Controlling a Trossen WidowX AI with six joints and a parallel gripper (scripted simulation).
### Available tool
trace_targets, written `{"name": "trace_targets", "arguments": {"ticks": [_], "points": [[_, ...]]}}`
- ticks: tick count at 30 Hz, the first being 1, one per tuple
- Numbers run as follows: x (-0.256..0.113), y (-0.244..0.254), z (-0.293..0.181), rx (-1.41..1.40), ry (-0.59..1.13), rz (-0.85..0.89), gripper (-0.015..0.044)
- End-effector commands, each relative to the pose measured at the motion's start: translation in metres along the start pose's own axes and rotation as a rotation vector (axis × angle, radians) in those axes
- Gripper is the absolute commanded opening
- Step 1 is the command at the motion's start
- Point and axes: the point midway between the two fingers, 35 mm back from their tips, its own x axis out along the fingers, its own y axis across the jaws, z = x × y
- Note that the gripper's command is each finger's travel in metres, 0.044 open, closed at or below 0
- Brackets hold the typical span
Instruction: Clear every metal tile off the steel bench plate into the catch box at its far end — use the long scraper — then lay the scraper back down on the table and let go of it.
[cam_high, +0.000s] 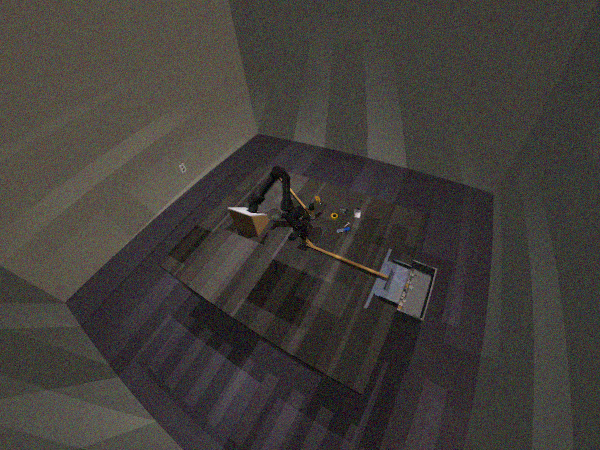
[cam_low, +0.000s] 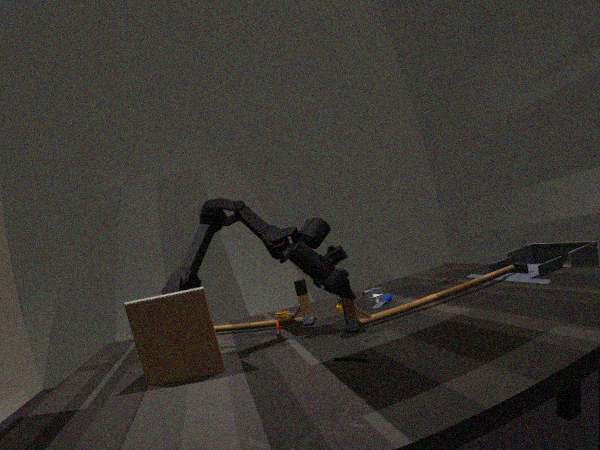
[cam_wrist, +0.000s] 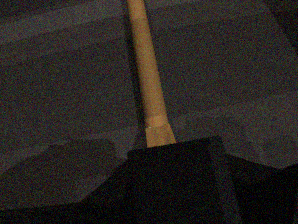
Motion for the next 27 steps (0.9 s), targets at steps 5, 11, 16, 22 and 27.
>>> {"name": "trace_targets", "arguments": {"ticks": [5, 11, 16, 22, 27], "points": [[0.007, 0.001, 0.015, -0.004, -0.011, -0.001, 0.0], [0.012, 0.001, 0.023, -0.004, -0.012, -0.001, 0.0], [0.017, 0.001, 0.029, -0.004, -0.012, -0.001, 0.0], [0.022, 0.001, 0.037, -0.005, -0.012, -0.001, 0.0], [0.027, 0.001, 0.043, -0.005, -0.013, 0.0, 0.0]]}}
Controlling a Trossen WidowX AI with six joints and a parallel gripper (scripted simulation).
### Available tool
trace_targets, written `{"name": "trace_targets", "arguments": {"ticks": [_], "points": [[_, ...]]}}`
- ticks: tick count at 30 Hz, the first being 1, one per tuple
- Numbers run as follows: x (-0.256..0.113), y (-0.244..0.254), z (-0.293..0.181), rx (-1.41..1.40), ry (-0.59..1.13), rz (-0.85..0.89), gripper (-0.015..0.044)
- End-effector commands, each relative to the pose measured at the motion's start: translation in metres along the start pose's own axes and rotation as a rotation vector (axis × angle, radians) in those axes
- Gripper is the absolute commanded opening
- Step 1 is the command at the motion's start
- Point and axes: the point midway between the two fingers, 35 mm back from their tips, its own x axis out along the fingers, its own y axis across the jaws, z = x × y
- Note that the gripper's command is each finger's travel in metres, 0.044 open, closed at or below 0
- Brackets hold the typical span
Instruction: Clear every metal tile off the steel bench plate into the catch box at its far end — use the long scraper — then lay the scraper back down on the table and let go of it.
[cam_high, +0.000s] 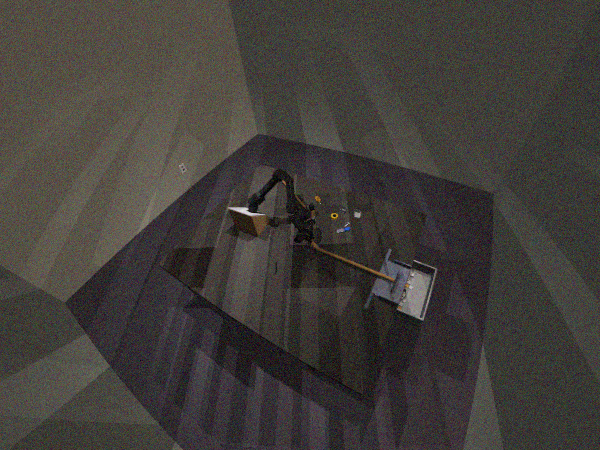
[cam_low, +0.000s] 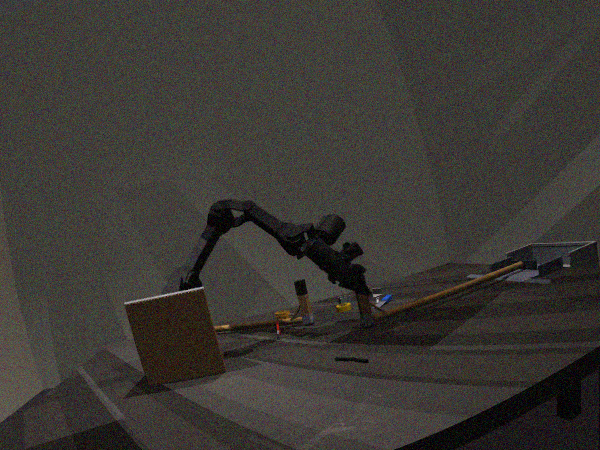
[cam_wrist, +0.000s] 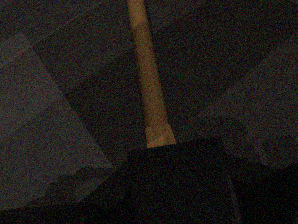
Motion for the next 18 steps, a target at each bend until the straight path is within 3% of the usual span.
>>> {"name": "trace_targets", "arguments": {"ticks": [1, 18], "points": [[0.002, 0.001, 0.01, -0.003, -0.013, -0.002, 0.0], [0.017, 0.002, 0.03, -0.004, -0.014, -0.001, 0.0]]}}
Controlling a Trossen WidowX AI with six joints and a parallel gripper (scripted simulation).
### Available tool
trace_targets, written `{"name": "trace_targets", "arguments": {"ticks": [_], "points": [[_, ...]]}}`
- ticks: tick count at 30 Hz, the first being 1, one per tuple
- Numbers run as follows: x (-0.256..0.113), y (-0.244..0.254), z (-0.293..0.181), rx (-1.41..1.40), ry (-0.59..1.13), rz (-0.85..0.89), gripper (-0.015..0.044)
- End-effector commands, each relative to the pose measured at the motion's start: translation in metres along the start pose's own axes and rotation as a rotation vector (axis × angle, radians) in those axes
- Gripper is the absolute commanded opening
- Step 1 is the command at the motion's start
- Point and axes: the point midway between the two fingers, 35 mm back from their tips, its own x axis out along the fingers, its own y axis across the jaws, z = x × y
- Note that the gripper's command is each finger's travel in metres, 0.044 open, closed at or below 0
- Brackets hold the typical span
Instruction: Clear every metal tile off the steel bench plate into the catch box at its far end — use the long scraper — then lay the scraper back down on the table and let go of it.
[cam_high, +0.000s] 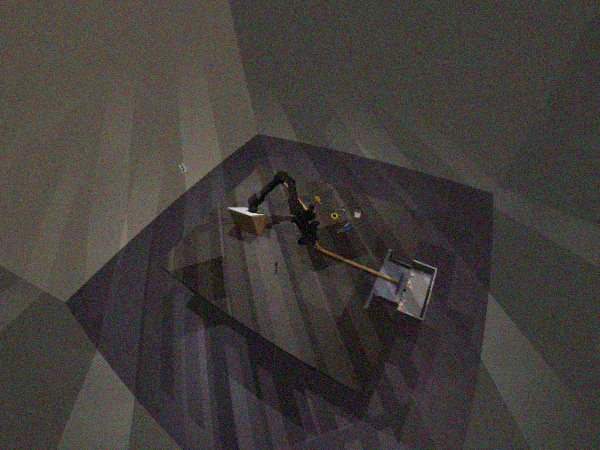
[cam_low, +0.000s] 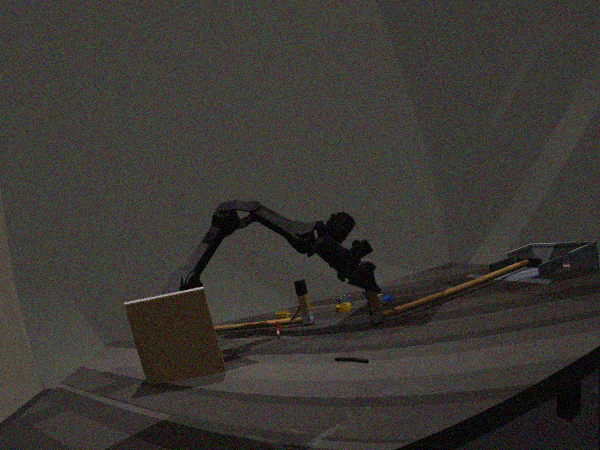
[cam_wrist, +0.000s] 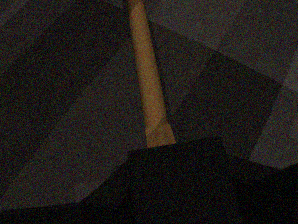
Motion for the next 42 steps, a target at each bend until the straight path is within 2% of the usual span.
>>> {"name": "trace_targets", "arguments": {"ticks": [1, 21, 42], "points": [[0.002, 0.001, 0.009, -0.004, -0.013, -0.001, 0.0], [0.02, 0.003, 0.031, -0.004, -0.014, 0.0, 0.0], [0.019, 0.002, 0.026, -0.001, -0.008, 0.0, 0.0]]}}
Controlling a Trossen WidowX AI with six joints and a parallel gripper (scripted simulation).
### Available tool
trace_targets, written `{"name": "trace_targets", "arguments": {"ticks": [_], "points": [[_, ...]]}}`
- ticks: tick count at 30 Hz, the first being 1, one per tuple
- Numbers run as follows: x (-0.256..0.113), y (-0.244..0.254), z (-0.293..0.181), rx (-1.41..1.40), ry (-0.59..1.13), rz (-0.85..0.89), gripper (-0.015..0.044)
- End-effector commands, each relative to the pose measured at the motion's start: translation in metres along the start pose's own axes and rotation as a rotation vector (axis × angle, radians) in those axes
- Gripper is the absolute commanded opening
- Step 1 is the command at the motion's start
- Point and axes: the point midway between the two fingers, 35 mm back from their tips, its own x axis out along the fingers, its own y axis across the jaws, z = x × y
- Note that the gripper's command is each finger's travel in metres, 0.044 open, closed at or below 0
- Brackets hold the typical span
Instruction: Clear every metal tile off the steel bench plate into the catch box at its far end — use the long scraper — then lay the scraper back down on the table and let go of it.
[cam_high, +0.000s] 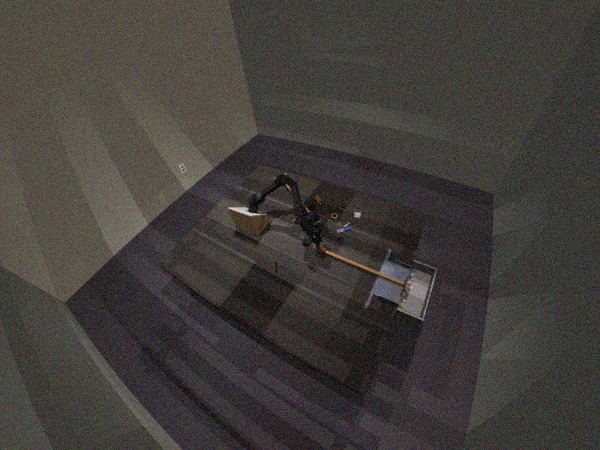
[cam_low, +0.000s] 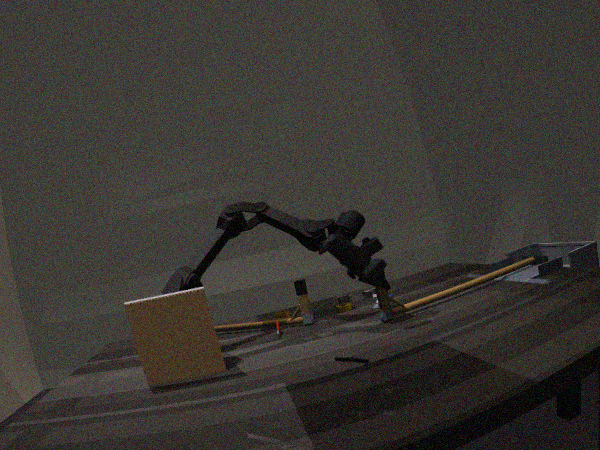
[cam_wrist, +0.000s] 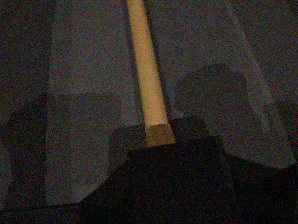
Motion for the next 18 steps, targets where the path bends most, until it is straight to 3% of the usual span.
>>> {"name": "trace_targets", "arguments": {"ticks": [1, 18], "points": [[0.0, 0.0, 0.002, -0.001, -0.005, 0.0, 0.0], [-0.014, -0.002, -0.012, -0.001, -0.006, -0.001, 0.0]]}}
